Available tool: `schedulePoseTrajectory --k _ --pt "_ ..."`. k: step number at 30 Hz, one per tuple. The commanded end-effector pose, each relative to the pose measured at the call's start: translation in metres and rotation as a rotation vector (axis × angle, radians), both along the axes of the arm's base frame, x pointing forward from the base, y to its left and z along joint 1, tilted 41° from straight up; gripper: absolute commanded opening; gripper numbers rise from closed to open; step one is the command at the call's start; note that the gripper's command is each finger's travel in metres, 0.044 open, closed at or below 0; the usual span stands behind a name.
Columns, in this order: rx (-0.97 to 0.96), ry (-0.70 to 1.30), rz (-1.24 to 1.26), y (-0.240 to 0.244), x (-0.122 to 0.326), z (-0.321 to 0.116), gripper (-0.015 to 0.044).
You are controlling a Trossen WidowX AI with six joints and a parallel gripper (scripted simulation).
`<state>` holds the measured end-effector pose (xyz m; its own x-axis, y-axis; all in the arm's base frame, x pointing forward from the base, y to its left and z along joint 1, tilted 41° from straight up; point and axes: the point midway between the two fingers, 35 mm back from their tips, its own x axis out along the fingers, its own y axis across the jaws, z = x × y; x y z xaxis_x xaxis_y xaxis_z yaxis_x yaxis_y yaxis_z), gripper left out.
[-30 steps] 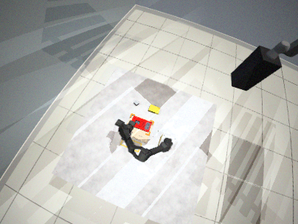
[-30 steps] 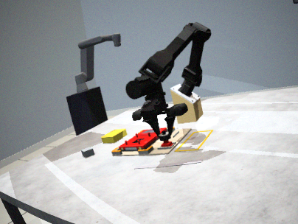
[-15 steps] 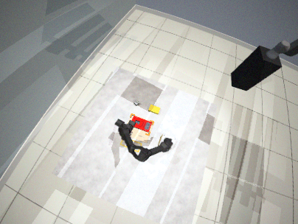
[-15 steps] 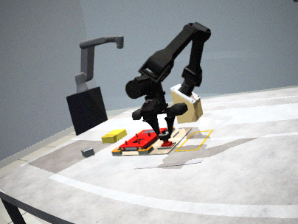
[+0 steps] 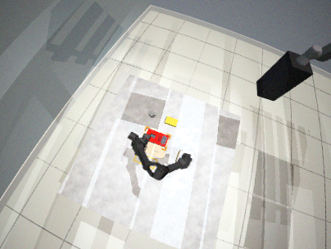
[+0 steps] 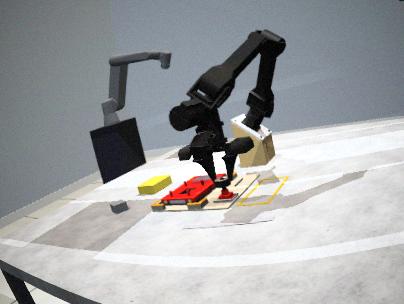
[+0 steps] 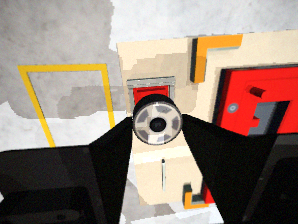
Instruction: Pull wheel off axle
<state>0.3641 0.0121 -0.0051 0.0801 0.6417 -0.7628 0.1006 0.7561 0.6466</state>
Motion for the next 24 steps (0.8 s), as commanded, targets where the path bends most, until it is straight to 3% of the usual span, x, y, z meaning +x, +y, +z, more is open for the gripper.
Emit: schedulePoseTrajectory --k 1,24 --pt "-0.001 -0.003 -0.002 -0.0032 -0.0002 0.0026 0.0" --pt "-0.001 -0.004 -0.004 -0.0082 -0.0008 0.0083 0.0"
